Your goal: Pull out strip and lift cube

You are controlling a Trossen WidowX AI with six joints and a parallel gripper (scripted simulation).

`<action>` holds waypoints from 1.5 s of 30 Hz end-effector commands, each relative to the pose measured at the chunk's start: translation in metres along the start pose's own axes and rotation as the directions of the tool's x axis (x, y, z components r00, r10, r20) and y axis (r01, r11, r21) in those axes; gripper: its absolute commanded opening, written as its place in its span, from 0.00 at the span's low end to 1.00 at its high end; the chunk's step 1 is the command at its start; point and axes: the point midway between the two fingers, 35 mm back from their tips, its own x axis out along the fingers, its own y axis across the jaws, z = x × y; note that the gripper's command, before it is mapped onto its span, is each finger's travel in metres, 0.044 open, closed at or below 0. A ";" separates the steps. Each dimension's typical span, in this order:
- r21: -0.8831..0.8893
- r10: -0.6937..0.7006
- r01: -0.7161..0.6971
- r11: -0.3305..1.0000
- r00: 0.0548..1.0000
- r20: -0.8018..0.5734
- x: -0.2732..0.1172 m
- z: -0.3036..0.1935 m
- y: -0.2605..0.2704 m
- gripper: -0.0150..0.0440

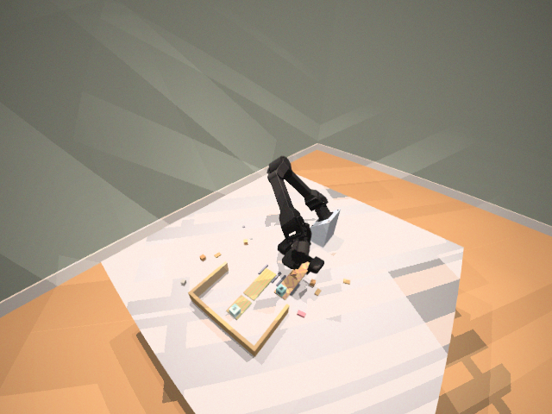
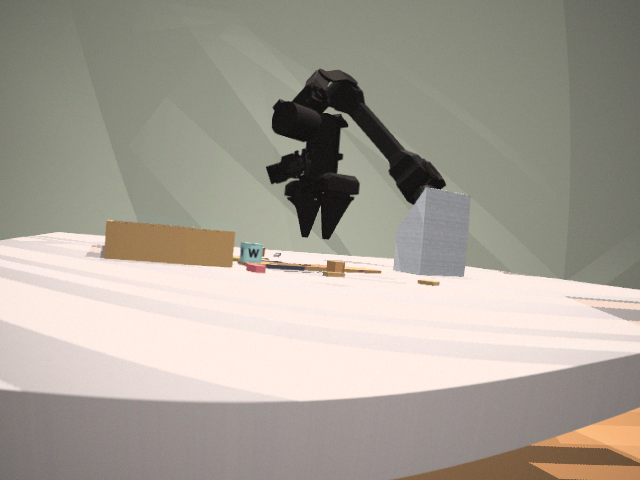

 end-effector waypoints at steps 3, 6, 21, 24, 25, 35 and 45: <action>0.000 -0.004 0.004 1.000 1.000 0.003 -0.003 0.022 0.000 1.00; 0.000 -0.004 0.004 1.000 1.000 0.004 -0.004 0.032 0.000 1.00; 0.002 -0.004 0.004 1.000 1.000 0.006 -0.011 0.082 0.000 1.00; 0.002 -0.004 0.004 1.000 1.000 0.006 -0.012 0.091 0.000 1.00; 0.002 -0.004 0.004 1.000 1.000 0.006 -0.013 0.095 -0.001 1.00; 0.003 -0.004 0.004 1.000 1.000 0.007 -0.011 0.109 -0.002 0.82; 0.003 -0.004 0.004 1.000 1.000 0.007 0.006 0.110 -0.002 0.68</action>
